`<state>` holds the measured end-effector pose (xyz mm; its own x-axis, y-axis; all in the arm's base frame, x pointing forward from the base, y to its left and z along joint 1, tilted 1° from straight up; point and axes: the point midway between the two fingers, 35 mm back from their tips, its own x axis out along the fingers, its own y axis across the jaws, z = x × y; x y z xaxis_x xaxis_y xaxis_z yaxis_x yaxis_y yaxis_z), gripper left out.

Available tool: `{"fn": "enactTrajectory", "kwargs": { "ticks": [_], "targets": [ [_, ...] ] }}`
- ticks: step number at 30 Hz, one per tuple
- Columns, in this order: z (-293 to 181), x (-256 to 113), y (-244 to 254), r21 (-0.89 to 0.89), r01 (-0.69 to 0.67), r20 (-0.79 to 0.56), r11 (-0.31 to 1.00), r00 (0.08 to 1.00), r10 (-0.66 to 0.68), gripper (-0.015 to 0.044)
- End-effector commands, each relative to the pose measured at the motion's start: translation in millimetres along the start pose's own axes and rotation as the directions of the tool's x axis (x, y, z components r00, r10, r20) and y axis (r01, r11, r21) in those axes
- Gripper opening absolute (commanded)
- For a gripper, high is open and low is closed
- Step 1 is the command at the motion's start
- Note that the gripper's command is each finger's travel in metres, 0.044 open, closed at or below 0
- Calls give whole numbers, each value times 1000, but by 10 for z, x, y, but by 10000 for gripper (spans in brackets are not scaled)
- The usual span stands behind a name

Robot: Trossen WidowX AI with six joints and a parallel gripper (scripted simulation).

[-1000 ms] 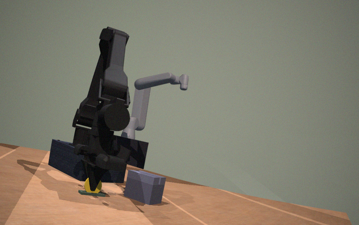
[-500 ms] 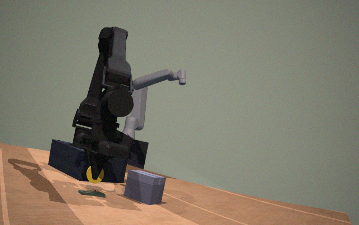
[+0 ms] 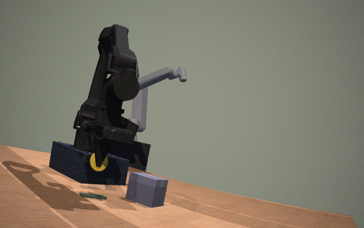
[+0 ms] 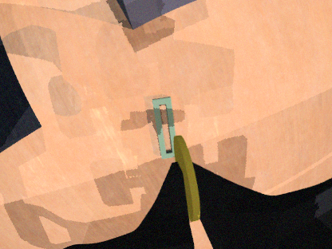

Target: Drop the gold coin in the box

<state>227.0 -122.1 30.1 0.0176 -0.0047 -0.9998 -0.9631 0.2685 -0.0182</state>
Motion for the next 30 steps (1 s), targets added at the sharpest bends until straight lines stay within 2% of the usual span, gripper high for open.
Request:
{"fn": "enactTrajectory", "kwargs": {
  "ticks": [1,10,20,30],
  "targets": [
    [7,-136,-1,1,13,2,1000,1000,-13,0],
    [12,-253,22,22,13,2,1000,1000,-13,0],
    [22,-258,43,347,11,3,938,1000,-13,0],
    [32,-262,65,640,8,3,769,1000,-13,0]
  ]
}}
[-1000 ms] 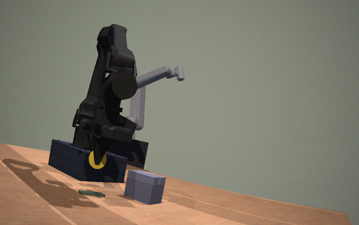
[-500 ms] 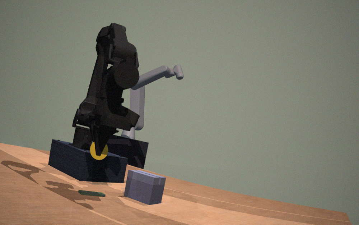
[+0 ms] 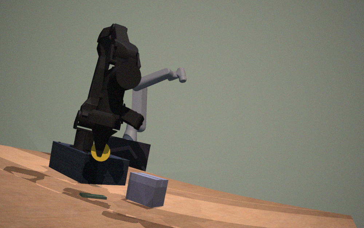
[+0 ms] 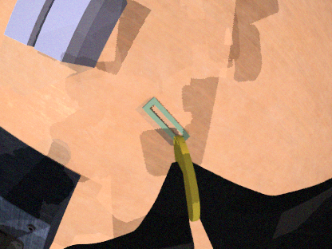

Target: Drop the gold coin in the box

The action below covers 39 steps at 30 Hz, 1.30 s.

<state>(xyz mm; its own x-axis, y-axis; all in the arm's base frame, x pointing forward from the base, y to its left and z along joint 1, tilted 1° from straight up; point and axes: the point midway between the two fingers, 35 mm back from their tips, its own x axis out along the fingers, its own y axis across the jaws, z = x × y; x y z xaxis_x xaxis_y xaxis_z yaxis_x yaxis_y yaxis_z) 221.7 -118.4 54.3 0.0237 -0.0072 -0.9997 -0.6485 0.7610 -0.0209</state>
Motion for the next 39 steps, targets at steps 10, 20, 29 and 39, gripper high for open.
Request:
{"fn": "enactTrajectory", "kwargs": {
  "ticks": [10,20,29,39],
  "targets": [
    [1,-25,37,426,0,6,905,1000,-3,0],
    [-2,-28,49,588,-1,6,809,1000,-3,0],
    [153,-25,84,586,2,12,810,1000,-11,0],
    [390,-28,155,586,-1,15,810,1000,-10,0]
  ]
}}
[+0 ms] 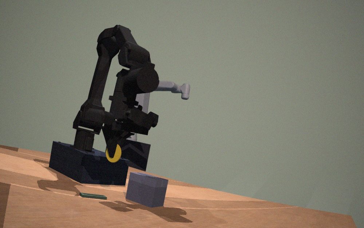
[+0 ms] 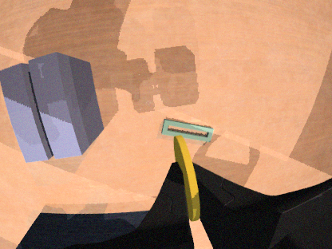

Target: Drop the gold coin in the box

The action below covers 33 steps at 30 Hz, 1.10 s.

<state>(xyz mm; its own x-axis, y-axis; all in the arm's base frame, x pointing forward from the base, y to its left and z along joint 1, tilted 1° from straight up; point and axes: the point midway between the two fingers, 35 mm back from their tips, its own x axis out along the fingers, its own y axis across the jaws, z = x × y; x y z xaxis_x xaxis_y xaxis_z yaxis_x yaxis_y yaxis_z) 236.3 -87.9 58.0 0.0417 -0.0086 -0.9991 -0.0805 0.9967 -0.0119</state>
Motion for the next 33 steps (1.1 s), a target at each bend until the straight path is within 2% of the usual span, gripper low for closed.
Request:
{"fn": "enactTrajectory", "kwargs": {
  "ticks": [1,33],
  "targets": [
    [69,8,82,1,-4,0,1000,1000,4,0],
    [413,-4,813,0,-13,-2,1000,1000,13,0]
  ]
}}
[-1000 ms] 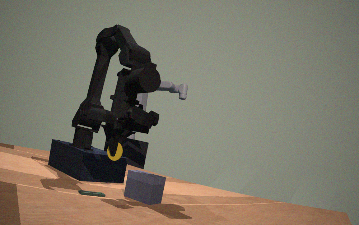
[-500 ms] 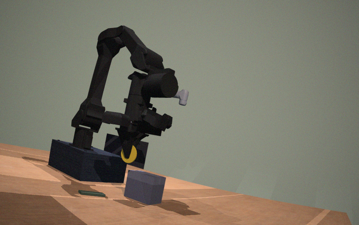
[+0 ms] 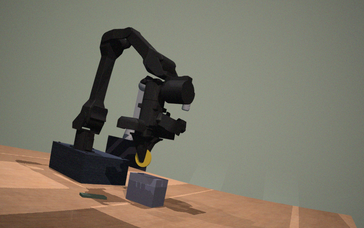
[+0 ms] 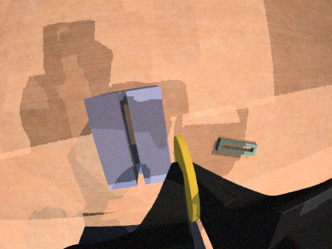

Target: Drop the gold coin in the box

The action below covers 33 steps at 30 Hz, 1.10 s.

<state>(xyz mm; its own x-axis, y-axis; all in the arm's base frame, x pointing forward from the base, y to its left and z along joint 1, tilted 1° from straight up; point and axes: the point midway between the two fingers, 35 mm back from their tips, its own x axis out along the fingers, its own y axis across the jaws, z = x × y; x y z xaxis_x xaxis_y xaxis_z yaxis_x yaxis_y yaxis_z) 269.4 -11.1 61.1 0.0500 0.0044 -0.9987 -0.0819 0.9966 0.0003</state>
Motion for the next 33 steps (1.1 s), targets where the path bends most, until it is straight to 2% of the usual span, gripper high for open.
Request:
{"fn": "enactTrajectory", "kwargs": {
  "ticks": [1,11,33],
  "targets": [
    [26,21,98,1,-1,-12,1000,1000,1,0],
    [78,23,329,2,-3,-15,1000,1000,4,0],
    [79,28,336,3,-6,-3,1000,1000,6,0]
  ]
}}
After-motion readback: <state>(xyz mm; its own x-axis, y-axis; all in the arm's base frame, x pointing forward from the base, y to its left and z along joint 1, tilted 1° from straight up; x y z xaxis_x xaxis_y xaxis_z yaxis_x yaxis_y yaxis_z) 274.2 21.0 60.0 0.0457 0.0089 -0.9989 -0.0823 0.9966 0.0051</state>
